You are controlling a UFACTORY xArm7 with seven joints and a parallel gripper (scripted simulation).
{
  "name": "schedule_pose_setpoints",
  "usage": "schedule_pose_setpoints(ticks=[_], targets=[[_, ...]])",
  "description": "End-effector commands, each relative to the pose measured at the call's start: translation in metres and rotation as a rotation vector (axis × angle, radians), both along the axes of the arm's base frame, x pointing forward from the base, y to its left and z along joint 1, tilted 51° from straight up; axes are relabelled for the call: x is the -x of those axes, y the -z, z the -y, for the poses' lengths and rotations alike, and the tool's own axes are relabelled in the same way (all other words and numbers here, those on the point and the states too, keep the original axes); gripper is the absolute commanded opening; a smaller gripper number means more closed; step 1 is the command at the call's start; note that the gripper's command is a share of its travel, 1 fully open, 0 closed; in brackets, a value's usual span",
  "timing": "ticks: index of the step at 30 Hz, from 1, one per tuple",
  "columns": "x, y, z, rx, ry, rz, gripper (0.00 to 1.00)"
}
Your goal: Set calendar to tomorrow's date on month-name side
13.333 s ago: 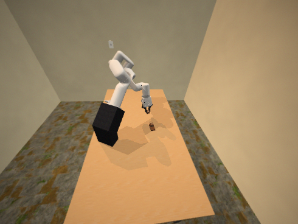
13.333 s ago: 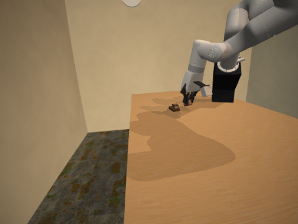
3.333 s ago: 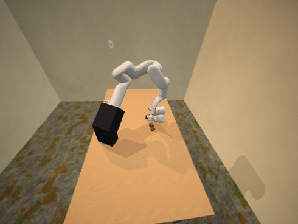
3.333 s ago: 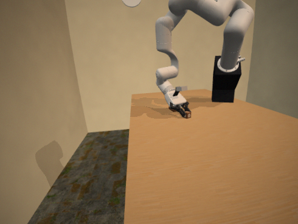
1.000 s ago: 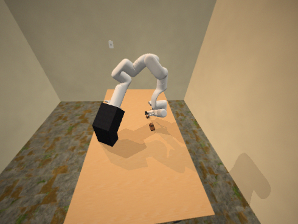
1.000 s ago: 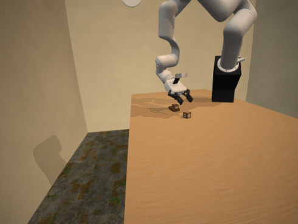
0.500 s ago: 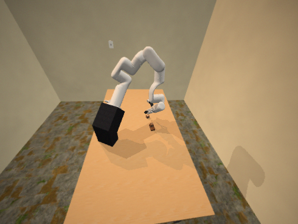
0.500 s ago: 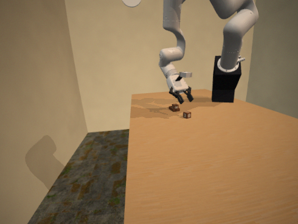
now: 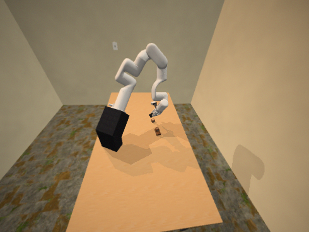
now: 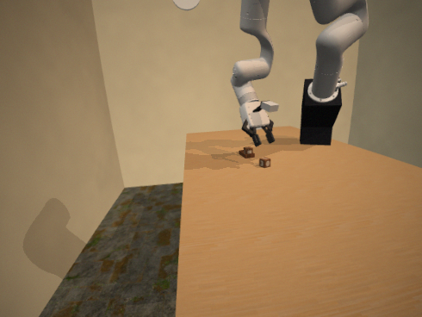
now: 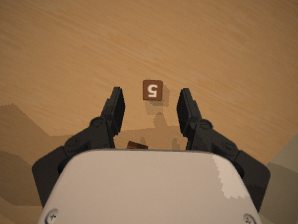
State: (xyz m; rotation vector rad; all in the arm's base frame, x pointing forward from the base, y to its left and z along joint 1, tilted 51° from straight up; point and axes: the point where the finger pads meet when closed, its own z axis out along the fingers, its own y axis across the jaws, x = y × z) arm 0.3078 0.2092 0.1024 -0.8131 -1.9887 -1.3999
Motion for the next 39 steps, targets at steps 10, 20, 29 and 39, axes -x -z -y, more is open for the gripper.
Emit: schedule_pose_setpoints(ticks=[10,20,29,39], targets=[[-0.0003,-0.0062,-0.0005,0.058,0.057,0.022,0.71],[0.0026,-0.0114,-0.0034,0.141,0.121,0.044,0.71],[0.0019,-0.0055,-0.0014,0.212,0.184,0.079,0.71],[0.0030,-0.0024,-0.0012,0.237,0.197,0.078,0.71]])
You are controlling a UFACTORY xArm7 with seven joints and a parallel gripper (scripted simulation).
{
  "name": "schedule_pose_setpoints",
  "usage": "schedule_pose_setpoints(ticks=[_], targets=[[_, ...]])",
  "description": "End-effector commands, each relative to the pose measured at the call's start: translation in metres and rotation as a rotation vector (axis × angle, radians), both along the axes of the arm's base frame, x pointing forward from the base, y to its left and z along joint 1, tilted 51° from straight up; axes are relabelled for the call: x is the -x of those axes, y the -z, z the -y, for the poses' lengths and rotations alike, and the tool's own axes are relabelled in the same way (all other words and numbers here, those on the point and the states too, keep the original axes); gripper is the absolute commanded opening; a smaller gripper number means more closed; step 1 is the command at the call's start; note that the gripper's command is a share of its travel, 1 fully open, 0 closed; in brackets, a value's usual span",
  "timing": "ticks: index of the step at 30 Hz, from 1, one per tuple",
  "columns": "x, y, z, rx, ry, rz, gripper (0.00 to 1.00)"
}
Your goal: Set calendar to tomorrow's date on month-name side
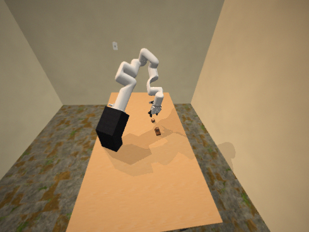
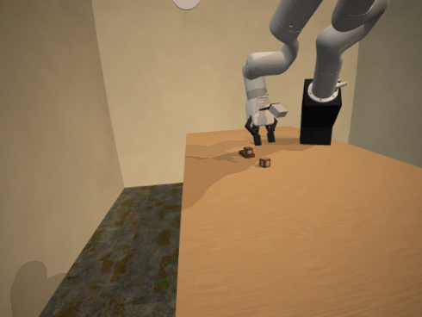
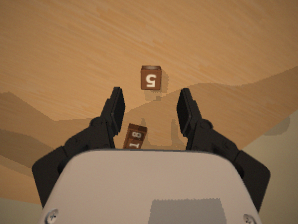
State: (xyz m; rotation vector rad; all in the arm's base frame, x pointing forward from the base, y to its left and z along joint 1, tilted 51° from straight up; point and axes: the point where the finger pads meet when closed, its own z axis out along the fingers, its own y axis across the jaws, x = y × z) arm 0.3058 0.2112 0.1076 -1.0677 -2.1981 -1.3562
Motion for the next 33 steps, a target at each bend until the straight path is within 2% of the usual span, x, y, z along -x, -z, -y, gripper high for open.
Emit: schedule_pose_setpoints(ticks=[1,8,16,17,33], targets=[[0.002,0.004,0.001,0.040,0.025,-0.007,0.71],[0.004,0.005,0.000,0.166,0.122,0.030,0.71],[0.003,-0.002,-0.002,0.185,0.154,0.062,0.71],[0.003,-0.002,-0.002,0.185,0.154,0.062,1.00],[0.003,-0.002,-0.002,0.185,0.154,0.062,1.00]])
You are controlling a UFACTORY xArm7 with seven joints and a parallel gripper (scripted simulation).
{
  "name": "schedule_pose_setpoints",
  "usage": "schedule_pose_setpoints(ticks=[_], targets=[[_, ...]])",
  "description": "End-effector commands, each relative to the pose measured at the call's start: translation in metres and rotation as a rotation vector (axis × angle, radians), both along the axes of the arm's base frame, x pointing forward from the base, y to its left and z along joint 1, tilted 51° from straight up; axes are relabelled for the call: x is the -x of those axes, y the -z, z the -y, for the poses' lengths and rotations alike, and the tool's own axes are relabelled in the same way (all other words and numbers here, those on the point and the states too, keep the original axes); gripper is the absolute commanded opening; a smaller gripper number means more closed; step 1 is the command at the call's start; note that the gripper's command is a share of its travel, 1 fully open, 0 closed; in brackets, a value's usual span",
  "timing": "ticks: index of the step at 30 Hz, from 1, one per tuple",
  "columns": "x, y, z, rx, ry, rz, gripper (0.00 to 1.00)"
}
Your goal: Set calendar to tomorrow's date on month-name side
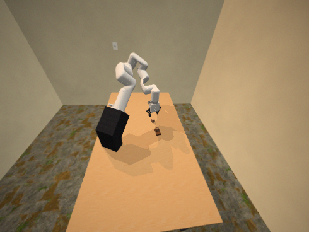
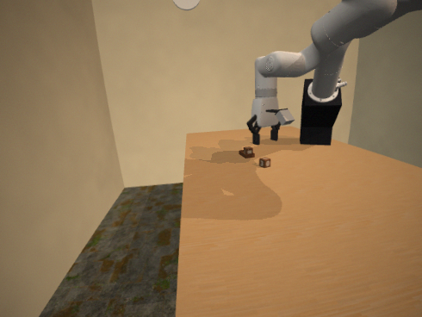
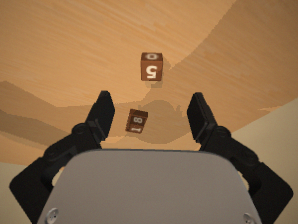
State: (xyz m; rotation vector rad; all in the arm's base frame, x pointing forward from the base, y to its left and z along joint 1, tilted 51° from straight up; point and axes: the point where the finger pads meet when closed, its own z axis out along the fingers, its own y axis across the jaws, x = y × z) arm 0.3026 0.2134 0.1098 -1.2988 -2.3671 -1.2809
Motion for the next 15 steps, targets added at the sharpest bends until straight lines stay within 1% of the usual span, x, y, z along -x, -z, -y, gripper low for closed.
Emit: schedule_pose_setpoints(ticks=[1,9,10,15], targets=[[-0.0004,-0.0003,0.0007,0.000,0.002,0.001,1.00],[0.0010,-0.0028,0.0033,0.000,0.001,0.002,1.00],[0.0010,-0.0028,0.0033,0.000,0.001,0.002,0.49],[0.0010,-0.0028,0.0033,0.000,0.001,0.002,0.49]])
